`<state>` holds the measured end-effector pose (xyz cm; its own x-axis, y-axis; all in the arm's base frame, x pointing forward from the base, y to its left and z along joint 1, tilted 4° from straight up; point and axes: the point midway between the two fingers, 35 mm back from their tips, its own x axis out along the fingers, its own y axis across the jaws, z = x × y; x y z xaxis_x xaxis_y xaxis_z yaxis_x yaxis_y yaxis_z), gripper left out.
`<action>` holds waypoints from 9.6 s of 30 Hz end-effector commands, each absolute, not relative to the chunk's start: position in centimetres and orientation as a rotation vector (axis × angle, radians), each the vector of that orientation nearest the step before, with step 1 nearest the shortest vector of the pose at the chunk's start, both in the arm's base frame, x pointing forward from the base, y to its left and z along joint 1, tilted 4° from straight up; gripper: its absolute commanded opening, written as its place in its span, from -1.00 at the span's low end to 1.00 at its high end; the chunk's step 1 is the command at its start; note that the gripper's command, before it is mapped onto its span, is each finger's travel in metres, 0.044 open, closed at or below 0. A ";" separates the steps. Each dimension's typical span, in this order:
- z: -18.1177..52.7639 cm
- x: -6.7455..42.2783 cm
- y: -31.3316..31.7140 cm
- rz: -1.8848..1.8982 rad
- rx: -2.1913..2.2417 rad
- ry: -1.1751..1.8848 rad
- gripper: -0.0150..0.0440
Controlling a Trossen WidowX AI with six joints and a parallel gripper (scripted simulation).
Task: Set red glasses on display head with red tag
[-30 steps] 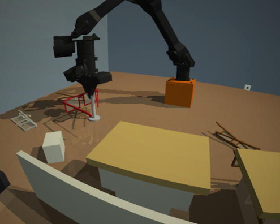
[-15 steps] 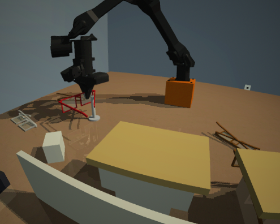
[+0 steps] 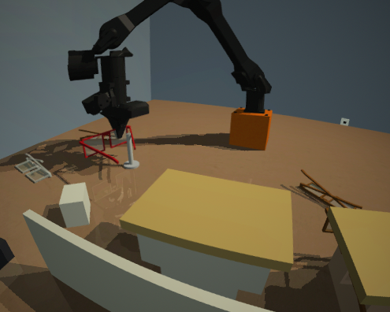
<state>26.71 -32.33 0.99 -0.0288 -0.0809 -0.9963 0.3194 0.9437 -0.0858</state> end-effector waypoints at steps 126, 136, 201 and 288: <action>1.3 29.3 -35.0 -0.326 0.184 1.569 -0.49; 1.7 29.0 -34.9 -0.326 0.184 1.569 -0.49; 5.7 26.3 -8.4 -0.306 0.204 1.574 -0.49; -2.7 24.5 -6.4 -0.306 0.204 1.577 -0.49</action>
